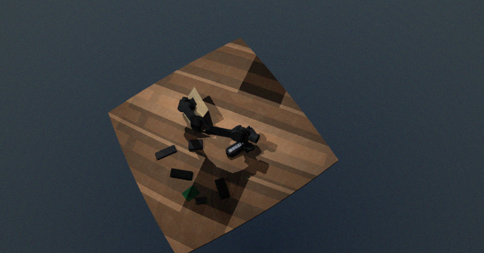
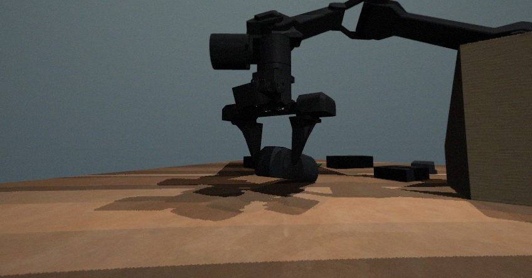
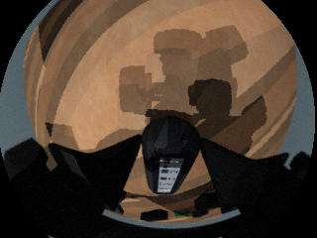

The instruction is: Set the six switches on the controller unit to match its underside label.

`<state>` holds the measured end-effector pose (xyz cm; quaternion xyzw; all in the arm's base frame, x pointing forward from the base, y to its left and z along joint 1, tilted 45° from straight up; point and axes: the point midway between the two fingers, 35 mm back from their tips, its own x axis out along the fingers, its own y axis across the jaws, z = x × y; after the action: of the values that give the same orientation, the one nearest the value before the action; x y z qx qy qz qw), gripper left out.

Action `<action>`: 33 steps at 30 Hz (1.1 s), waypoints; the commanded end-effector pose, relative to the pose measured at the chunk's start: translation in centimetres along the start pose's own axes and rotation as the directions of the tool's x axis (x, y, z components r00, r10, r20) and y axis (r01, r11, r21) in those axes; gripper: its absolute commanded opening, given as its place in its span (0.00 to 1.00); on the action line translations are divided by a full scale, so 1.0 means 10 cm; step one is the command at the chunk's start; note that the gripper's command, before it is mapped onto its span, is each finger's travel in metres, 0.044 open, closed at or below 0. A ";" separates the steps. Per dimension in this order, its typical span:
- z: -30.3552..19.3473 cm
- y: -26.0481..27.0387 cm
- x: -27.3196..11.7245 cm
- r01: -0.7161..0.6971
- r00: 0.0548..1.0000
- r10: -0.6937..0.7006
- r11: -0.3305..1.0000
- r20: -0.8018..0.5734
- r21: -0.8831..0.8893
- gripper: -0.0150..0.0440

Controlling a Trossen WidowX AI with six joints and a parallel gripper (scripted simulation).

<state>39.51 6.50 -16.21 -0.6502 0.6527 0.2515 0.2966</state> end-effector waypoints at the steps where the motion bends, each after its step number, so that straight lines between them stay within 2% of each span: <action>1: -0.03 -0.01 -0.06 0.003 1.000 -0.003 1.000 0.002 0.006 0.82; 33: -0.16 -0.01 -0.28 0.003 1.000 -0.003 1.000 0.002 0.006 0.82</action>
<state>39.40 7.23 -13.63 -0.6498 0.6525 0.2520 0.2973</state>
